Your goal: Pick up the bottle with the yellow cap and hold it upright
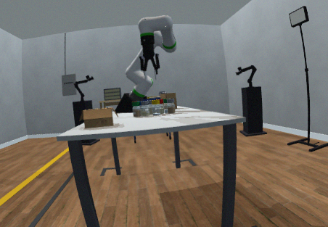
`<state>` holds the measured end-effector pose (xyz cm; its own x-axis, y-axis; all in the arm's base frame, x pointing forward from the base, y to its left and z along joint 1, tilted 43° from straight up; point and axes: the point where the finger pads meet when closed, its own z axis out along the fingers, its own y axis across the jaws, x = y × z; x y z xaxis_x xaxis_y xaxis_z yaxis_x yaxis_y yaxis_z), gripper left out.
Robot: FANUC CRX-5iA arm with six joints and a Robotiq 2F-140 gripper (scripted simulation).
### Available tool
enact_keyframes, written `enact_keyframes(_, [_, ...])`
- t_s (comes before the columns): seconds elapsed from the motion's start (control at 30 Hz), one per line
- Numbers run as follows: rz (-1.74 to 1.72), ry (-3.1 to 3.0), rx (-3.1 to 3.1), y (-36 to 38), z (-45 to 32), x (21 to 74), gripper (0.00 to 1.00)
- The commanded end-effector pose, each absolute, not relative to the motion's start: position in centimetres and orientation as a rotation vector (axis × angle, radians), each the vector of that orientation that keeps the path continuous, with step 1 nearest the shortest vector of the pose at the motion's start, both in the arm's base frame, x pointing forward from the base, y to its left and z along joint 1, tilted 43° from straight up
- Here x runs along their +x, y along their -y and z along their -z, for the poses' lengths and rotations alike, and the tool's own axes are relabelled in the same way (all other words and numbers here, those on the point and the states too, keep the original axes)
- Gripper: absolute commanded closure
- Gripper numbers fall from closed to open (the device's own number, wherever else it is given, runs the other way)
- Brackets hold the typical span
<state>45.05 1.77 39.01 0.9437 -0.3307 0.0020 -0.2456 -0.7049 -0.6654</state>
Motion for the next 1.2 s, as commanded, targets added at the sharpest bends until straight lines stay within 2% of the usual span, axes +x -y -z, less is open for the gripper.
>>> enact_keyframes(0.0, [0.234,-0.262,-2.409,-1.9,-39.4,44.7,0.49])
enact_keyframes(0.83, [0.434,0.144,-2.448,-2.5,-40.3,43.6,0.49])
enact_keyframes(1.17, [0.610,0.522,-2.440,-3.0,-41.1,42.7,0.49])
